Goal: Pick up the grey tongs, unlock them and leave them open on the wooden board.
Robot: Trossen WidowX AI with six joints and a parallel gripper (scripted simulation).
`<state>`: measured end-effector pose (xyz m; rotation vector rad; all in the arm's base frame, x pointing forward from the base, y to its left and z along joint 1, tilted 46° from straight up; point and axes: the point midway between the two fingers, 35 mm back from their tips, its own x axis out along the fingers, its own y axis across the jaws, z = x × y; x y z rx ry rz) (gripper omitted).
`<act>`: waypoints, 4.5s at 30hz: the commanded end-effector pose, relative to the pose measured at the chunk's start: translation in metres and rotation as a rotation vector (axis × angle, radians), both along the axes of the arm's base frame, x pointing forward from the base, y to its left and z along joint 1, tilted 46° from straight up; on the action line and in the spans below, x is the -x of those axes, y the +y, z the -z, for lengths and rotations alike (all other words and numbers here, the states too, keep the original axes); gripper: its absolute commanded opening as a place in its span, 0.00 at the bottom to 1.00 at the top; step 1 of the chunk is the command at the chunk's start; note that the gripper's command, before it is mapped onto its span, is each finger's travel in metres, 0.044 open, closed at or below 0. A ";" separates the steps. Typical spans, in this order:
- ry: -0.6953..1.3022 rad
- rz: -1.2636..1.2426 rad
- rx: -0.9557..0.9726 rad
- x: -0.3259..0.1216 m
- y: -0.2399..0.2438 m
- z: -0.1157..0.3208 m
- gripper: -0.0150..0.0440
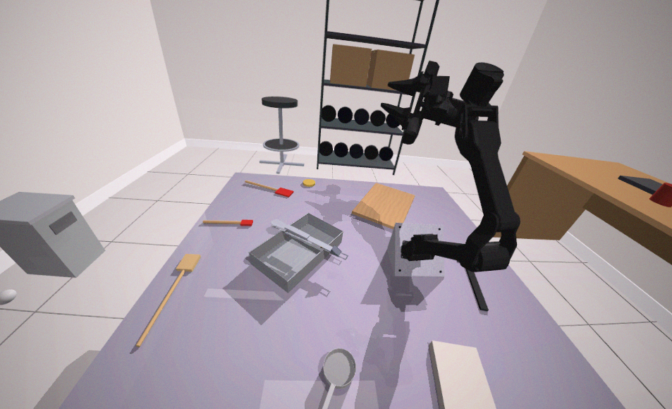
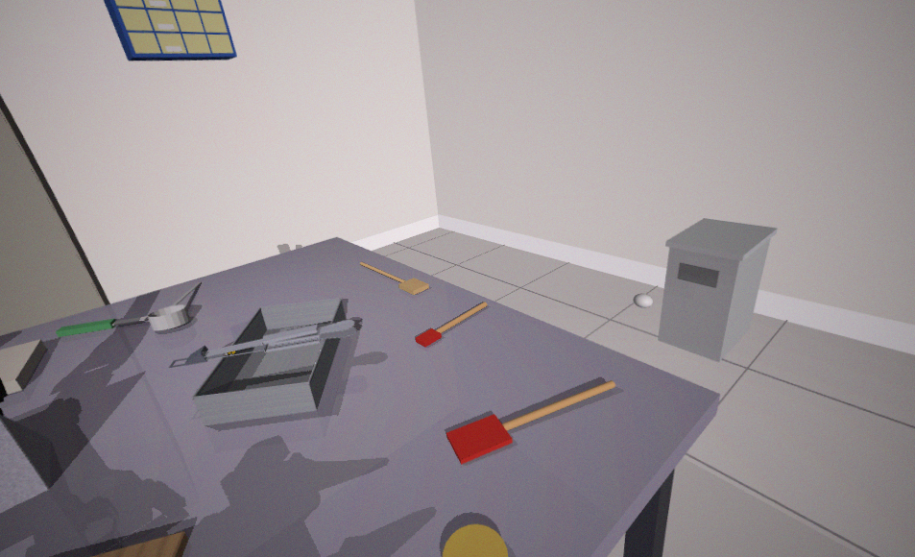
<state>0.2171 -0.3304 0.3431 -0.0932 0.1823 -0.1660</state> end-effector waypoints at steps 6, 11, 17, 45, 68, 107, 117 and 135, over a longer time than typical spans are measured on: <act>0.129 0.029 -1.090 -0.069 0.027 0.103 0.69; 0.254 0.122 -1.542 -0.091 0.049 0.144 0.69; 0.452 0.320 -2.036 -0.112 0.082 0.190 0.69; 1.250 3.285 -2.229 -0.115 0.279 0.337 0.69; 1.239 3.363 -2.157 -0.117 0.291 0.332 0.69; 1.230 3.364 -2.164 -0.127 0.349 0.352 0.69; 1.252 3.363 -2.155 -0.128 0.365 0.355 0.69; 1.247 3.350 -2.165 -0.129 0.361 0.355 0.17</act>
